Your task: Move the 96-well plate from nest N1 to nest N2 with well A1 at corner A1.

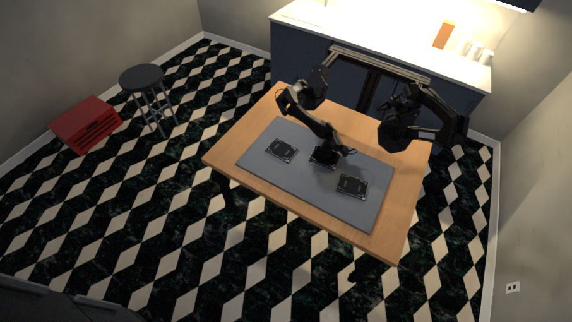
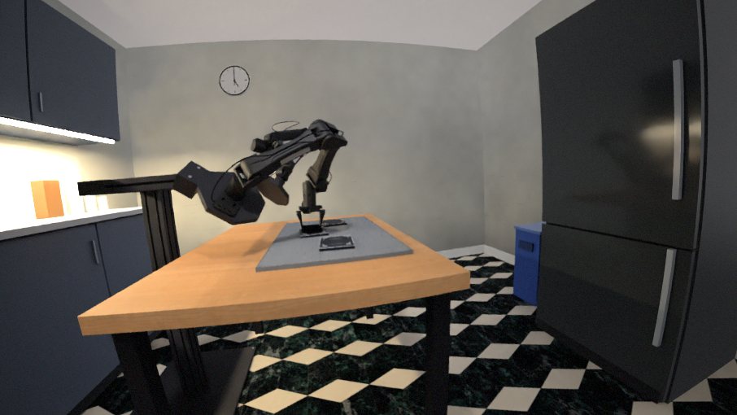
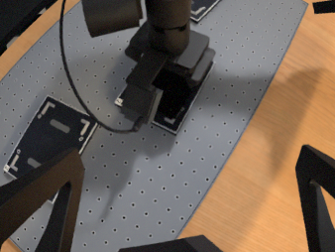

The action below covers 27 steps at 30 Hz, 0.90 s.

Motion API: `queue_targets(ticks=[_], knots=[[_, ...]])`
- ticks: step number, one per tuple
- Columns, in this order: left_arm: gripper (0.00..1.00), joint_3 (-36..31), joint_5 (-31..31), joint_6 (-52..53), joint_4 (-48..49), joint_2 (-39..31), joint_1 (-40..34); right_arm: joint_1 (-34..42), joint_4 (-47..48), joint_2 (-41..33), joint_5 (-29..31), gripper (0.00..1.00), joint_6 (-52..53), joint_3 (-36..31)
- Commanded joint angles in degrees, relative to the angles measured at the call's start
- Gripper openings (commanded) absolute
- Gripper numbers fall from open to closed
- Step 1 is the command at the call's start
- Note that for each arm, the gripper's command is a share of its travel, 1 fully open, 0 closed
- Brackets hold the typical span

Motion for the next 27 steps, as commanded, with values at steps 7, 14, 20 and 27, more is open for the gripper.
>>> queue_targets(ticks=[7, 14, 20, 27], knots=[[1.0, 2.21, -0.76, -0.41, -0.66, 1.0, -0.68, 0.42, 1.49, -0.36, 0.47, 0.78, -0.86, -0.85], [1.0, 2.21, -0.76, -0.41, -0.66, 1.0, -0.68, -1.25, 7.47, 1.22, 0.95, 0.78, -4.49, -1.88], [1.0, 2.21, -0.76, -0.41, -0.66, 1.0, -0.68, -2.38, 9.21, 2.17, 0.22, 0.78, -5.56, -2.37], [1.0, 2.21, -0.76, -0.41, -0.66, 1.0, -0.68, -1.62, 6.77, 1.27, 0.52, 0.78, -4.28, -1.26]])
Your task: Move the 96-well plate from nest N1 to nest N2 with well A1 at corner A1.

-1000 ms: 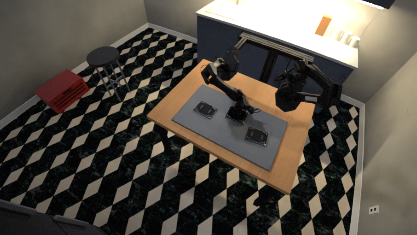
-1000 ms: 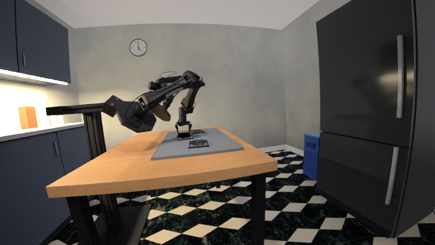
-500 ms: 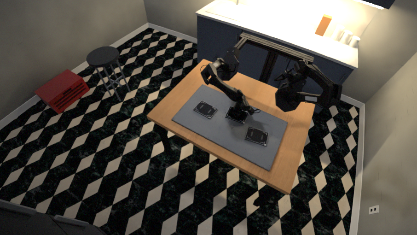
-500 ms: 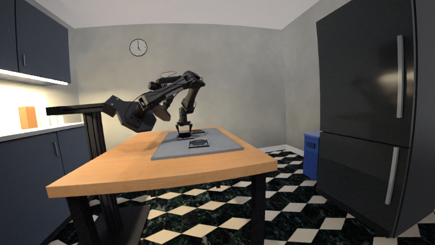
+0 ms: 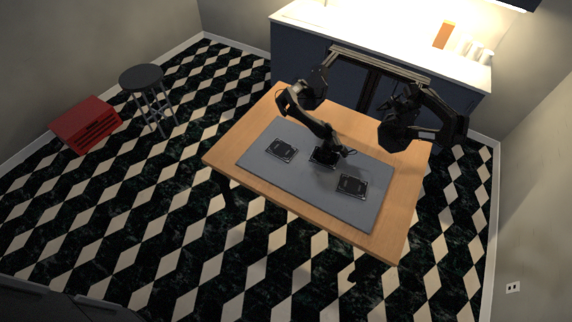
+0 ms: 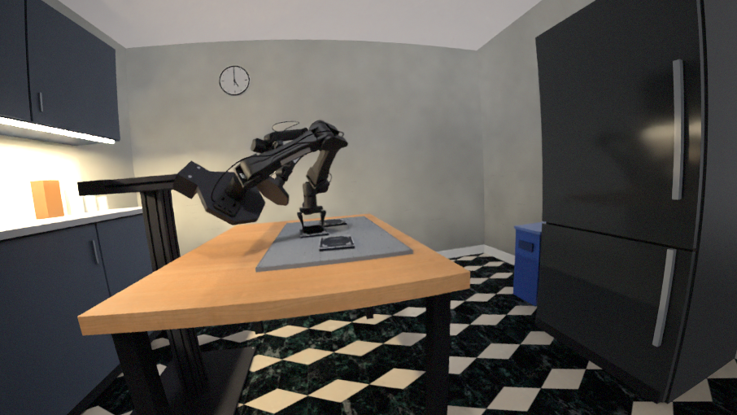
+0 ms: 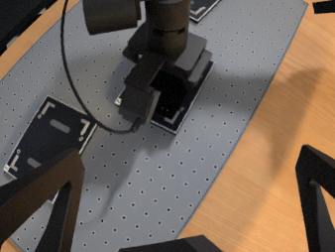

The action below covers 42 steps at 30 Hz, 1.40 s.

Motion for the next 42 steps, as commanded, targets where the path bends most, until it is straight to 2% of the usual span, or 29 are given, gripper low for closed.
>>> queue_targets(ticks=[1, 5, 7, 17, 26, 30, 37, 42], knots=[[1.0, 2.21, -0.76, -0.41, -0.66, 1.0, -0.68, -0.17, -0.35, 0.48, 0.13, 0.78, 0.32, 1.03], [1.0, 2.21, -0.76, -0.41, -0.66, 1.0, -0.68, 0.13, -1.6, 0.11, 0.04, 0.78, 0.9, 1.23], [1.0, 2.21, -0.76, -0.41, -0.66, 1.0, -0.68, 0.13, -1.61, 0.11, 0.04, 1.0, 0.91, 1.23], [1.0, 2.21, -0.76, -0.41, -0.66, 1.0, -0.68, 2.48, 0.97, -1.67, 0.52, 1.0, 3.41, -1.52], [1.0, 2.21, -0.76, -0.41, -0.66, 1.0, -0.68, 4.24, -4.09, -3.19, 0.22, 1.0, 5.92, -0.64], [1.0, 2.21, -0.76, -0.41, -0.66, 1.0, -0.68, 4.96, -8.76, -4.81, 0.72, 1.0, 6.77, 2.57], [1.0, 2.21, -0.76, -0.41, -0.66, 1.0, -0.68, 12.29, -23.95, -10.18, -0.76, 1.0, 16.23, 5.8], [1.0, 2.21, -0.76, -0.41, -0.66, 1.0, -0.68, 12.82, -28.64, -7.72, -0.93, 1.0, 19.21, 6.68]])
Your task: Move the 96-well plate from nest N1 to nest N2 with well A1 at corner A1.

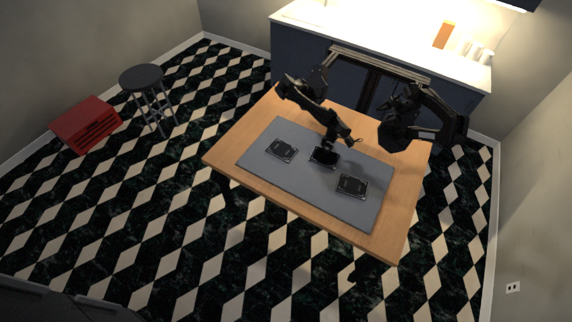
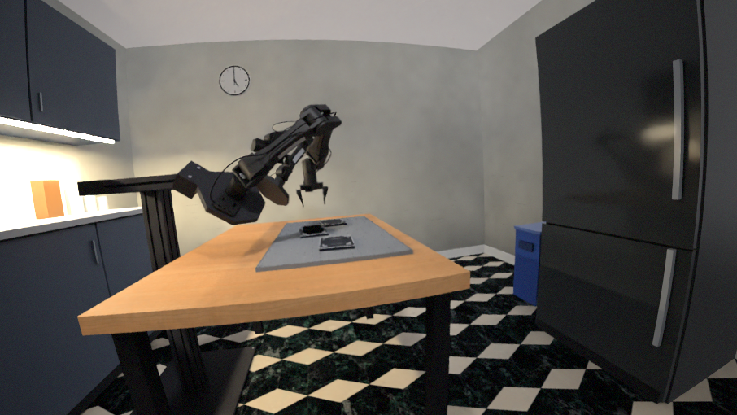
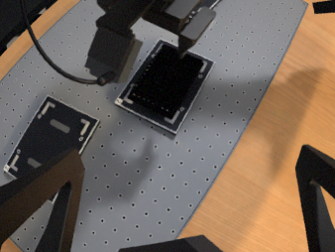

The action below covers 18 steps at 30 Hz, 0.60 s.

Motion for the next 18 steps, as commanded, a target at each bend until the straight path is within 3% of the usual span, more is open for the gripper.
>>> queue_targets(ticks=[1, 6, 12, 16, 18], knots=[[1.0, 2.21, -0.76, -0.41, -0.66, 1.0, -0.68, 0.26, -6.5, 1.15, -0.95, 1.0, 3.27, 1.06], [1.0, 2.2, -1.18, 0.04, -0.9, 1.53, -0.71, 0.17, -7.5, 2.13, -1.19, 1.0, 4.61, 2.23], [1.0, 2.9, 1.14, 9.25, 9.76, 2.98, 2.81, -0.83, -2.27, -1.86, 0.57, 1.0, 3.93, -1.81], [1.0, 3.83, 2.17, 19.53, 20.35, 6.15, 9.62, -2.42, 2.7, -8.49, 1.5, 1.0, 2.92, -7.77], [1.0, 3.83, 2.17, 19.53, 20.35, 6.15, 9.62, -2.42, 2.7, -8.49, 1.5, 1.0, 2.92, -7.77]])
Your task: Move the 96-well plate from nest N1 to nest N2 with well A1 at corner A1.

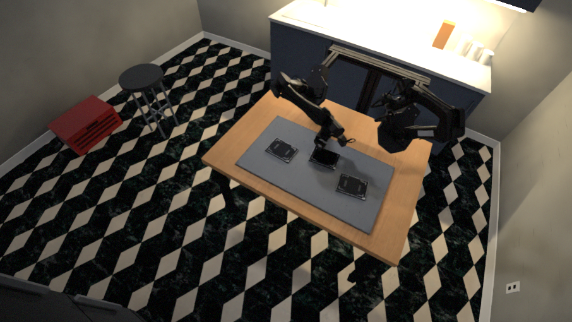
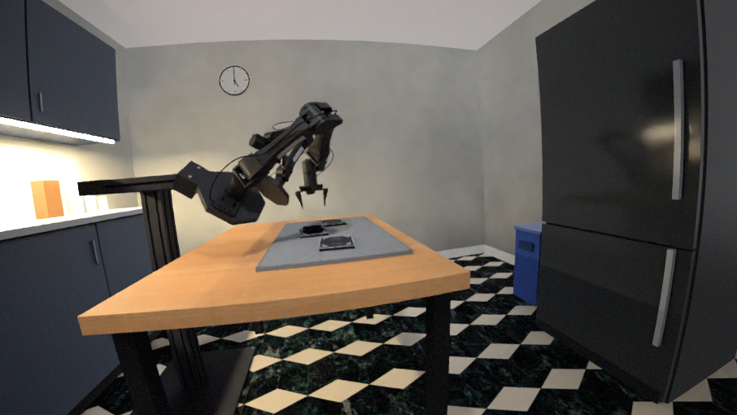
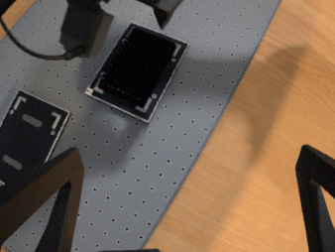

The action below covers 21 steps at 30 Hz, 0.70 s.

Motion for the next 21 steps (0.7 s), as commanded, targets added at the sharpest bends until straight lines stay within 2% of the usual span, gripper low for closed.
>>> queue_targets(ticks=[1, 12, 15, 17, 18, 21], knots=[[1.0, 1.75, 0.48, 10.96, 11.62, 3.07, 4.88, -0.5, 5.96, -5.53, 0.94, 1.0, -1.59, -4.08], [1.0, 4.88, 1.58, 40.94, 40.54, 16.98, 24.79, -9.58, 19.1, -33.65, -1.83, 1.0, -10.56, -23.25], [1.0, 4.81, 2.17, 48.13, 47.96, 19.54, 31.54, -12.86, 21.64, -41.73, -3.84, 1.0, -13.56, -26.96], [1.0, 4.81, 2.17, 48.13, 47.96, 19.54, 31.54, -12.86, 21.64, -41.73, -3.84, 1.0, -13.56, -26.96], [1.0, 4.12, 3.19, 53.24, 53.73, 20.49, 35.85, -14.58, 23.26, -45.89, -5.95, 1.0, -15.87, -28.7], [1.0, 3.94, 3.74, 59.86, 60.31, 22.82, 43.19, -19.64, 24.94, -53.93, -9.45, 1.0, -18.23, -31.48]])
